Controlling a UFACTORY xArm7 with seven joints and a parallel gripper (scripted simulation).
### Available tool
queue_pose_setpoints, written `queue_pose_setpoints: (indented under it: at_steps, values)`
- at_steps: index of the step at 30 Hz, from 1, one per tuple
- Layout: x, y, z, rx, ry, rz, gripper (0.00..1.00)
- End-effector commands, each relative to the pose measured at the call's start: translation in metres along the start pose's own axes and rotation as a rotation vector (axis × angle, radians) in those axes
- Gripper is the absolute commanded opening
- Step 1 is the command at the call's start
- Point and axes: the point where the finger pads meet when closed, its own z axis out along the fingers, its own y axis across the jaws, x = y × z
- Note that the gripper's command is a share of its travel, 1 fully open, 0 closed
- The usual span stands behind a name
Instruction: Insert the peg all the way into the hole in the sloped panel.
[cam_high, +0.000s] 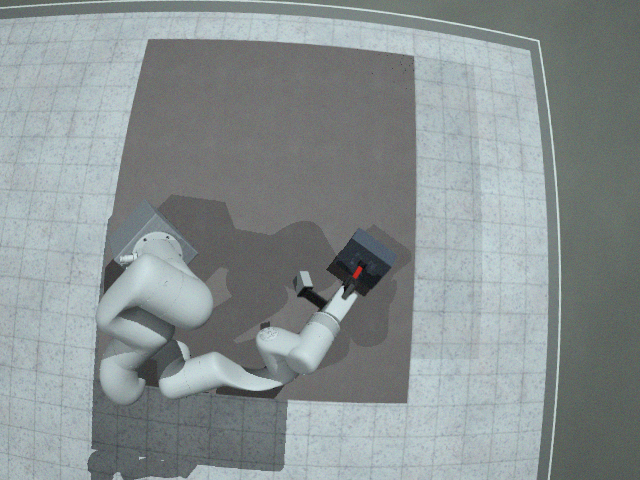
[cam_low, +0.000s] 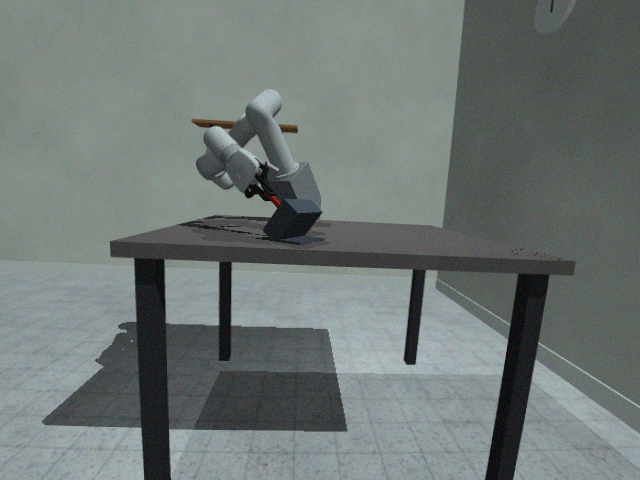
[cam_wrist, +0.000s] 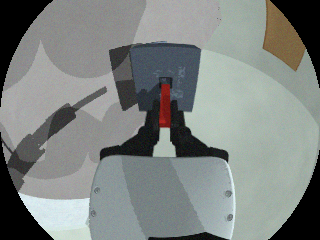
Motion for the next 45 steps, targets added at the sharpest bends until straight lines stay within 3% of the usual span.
queue_pose_setpoints:
  at_steps: [1, 45]
  values:
    - [0.000, 0.001, 0.005, -0.001, -0.002, -0.002, 0.00]
    - [0.000, 0.001, 0.043, -0.002, -0.002, -0.002, 0.00]
